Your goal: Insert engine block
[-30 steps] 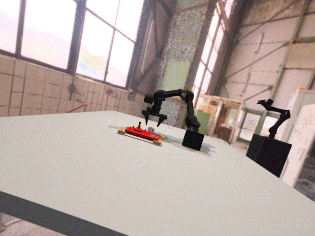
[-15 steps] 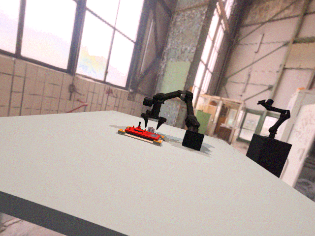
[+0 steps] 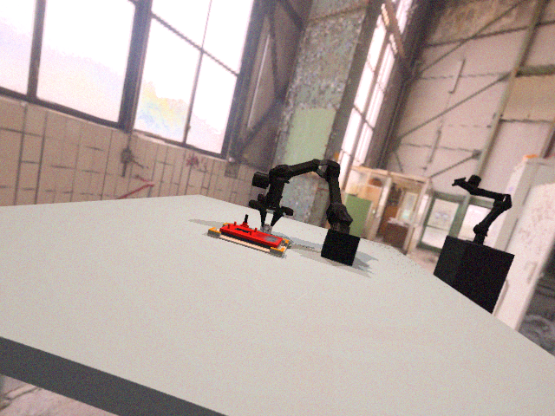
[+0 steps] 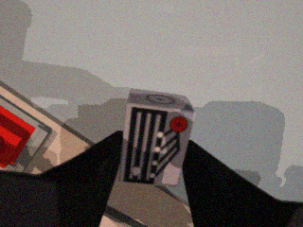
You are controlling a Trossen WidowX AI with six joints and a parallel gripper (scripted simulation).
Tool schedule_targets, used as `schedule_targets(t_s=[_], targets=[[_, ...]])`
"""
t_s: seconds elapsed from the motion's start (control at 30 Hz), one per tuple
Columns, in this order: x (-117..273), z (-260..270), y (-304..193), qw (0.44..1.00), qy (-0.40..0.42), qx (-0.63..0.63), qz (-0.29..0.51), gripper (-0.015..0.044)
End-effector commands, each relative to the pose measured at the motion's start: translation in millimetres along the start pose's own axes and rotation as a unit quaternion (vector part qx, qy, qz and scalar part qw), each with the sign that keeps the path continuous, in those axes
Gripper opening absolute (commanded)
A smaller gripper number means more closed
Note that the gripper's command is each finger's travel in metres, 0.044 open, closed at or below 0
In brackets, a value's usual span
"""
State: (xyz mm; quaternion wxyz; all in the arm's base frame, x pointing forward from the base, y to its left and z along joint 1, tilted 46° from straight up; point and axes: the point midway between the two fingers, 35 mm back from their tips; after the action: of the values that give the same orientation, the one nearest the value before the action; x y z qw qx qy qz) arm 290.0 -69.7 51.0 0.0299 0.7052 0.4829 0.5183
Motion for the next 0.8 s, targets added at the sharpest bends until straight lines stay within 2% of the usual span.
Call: schedule_targets(t_s=[0.0,0.07,0.17,0.77], targets=[[-1.0,-0.8,0.8,1.0,-0.002,0.001,-0.001,0.0085],[-1.0,-0.8,0.8,1.0,-0.002,0.001,-0.001,0.0072],[0.9,-0.3,1.0,1.0,-0.001,0.001,-0.001,0.0],[55.4,7.4,2.9,1.0,0.003,0.002,0.003,0.0]])
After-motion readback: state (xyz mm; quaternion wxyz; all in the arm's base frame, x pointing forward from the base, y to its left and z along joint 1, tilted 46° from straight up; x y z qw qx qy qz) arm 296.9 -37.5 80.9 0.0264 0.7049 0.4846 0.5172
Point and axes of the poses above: the point midway between the two fingers, 35 mm back from their tips, its own x axis back along the fingers, its own z axis across the jaws, y = z × x, and after that the axes turned 8 degrees about x, right-handed
